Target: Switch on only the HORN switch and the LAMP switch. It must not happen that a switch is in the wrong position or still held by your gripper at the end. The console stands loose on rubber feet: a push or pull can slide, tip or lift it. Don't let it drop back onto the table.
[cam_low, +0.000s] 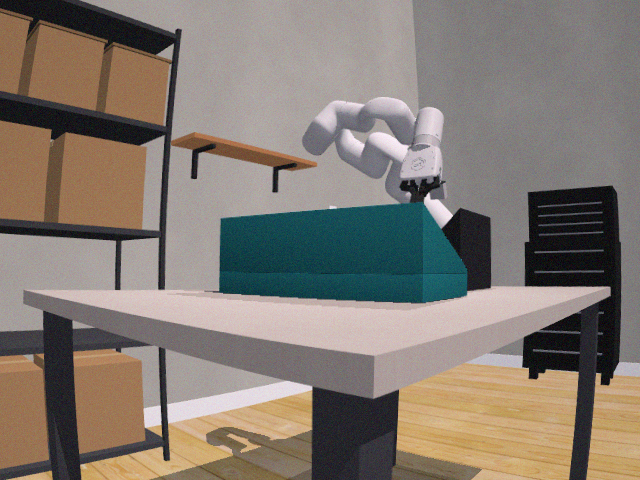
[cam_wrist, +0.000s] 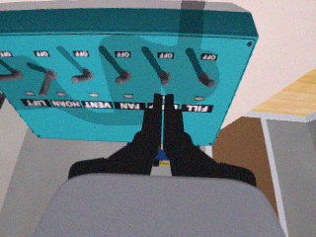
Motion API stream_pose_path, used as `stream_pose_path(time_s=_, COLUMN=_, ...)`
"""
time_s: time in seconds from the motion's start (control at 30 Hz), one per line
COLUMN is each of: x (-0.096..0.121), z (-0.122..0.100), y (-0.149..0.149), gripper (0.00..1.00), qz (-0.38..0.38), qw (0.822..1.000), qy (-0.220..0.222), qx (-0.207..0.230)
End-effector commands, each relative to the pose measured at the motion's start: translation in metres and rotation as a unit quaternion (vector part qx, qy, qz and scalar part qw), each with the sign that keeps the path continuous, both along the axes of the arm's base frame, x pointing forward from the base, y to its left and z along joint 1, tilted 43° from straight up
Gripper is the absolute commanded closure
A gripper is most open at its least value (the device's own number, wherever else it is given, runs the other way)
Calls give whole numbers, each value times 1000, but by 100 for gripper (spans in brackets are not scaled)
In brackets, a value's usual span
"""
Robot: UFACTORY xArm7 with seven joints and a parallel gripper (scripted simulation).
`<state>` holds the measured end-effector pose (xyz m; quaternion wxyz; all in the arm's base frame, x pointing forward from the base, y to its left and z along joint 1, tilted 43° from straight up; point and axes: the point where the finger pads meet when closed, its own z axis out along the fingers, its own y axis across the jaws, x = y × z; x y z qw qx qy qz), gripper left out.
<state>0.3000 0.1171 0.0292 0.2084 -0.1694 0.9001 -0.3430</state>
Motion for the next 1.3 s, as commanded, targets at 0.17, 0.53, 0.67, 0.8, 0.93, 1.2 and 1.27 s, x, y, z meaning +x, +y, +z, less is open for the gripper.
stream_pose_path(time_s=0.17, x=1, z=0, y=1, gripper=100, qz=1, qw=1000, qy=-1, qx=1)
stream_pose_path(time_s=0.53, x=9, z=-10, y=-7, gripper=100, qz=1, qw=1000, qy=-1, qx=1)
stream_pose_path(time_s=0.67, x=11, z=-14, y=-10, gripper=100, qz=1, qw=1000, qy=-1, qx=1)
stream_pose_path(time_s=0.8, x=17, z=-23, y=-16, gripper=100, qz=1, qw=1000, qy=-1, qx=1)
stream_pose_path(time_s=0.93, x=25, z=-33, y=-24, gripper=100, qz=1, qw=1000, qy=-1, qx=1)
stream_pose_path(time_s=1.2, x=36, z=-49, y=-37, gripper=100, qz=1, qw=1000, qy=-1, qx=1)
stream_pose_path(time_s=1.27, x=40, z=-54, y=-41, gripper=100, qz=1, qw=1000, qy=-1, qx=1)
